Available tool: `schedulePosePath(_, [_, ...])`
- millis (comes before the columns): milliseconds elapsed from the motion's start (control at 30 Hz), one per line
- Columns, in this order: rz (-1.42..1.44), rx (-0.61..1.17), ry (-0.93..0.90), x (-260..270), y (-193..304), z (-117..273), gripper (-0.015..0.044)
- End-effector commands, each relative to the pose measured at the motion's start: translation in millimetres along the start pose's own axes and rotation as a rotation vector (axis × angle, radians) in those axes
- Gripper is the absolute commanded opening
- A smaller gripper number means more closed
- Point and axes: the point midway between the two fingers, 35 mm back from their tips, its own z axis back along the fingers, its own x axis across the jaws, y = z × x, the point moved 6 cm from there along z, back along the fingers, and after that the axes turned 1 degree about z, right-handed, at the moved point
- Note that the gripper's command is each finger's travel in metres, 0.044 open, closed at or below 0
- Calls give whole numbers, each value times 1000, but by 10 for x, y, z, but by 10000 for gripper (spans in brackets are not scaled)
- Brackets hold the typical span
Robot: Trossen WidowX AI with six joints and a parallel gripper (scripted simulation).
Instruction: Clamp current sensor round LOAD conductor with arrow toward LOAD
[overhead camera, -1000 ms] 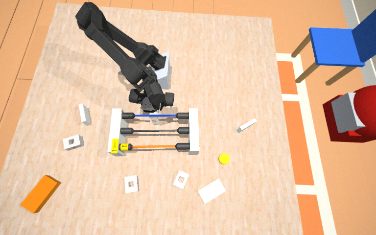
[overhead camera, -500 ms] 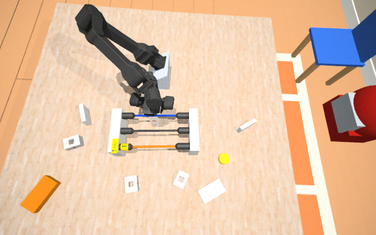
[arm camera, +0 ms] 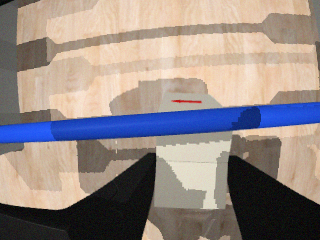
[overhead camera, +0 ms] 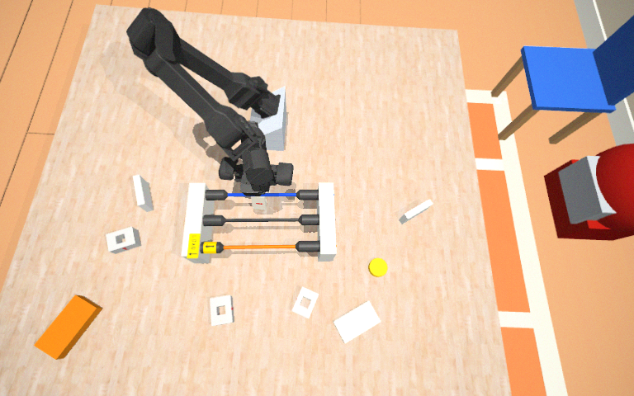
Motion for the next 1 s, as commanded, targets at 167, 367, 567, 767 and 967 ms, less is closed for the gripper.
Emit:
schedulePosePath(167, [-3,1,0,-1,0,2,106])
schedulePosePath(367, [2,2,3,-9,72,43,0])
schedulePosePath(567, [4,3,3,-30,342,128,0])
schedulePosePath(767, [6,4,5,-58,564,172,0])
schedulePosePath(967, [13,7,5,-56,552,161,53])
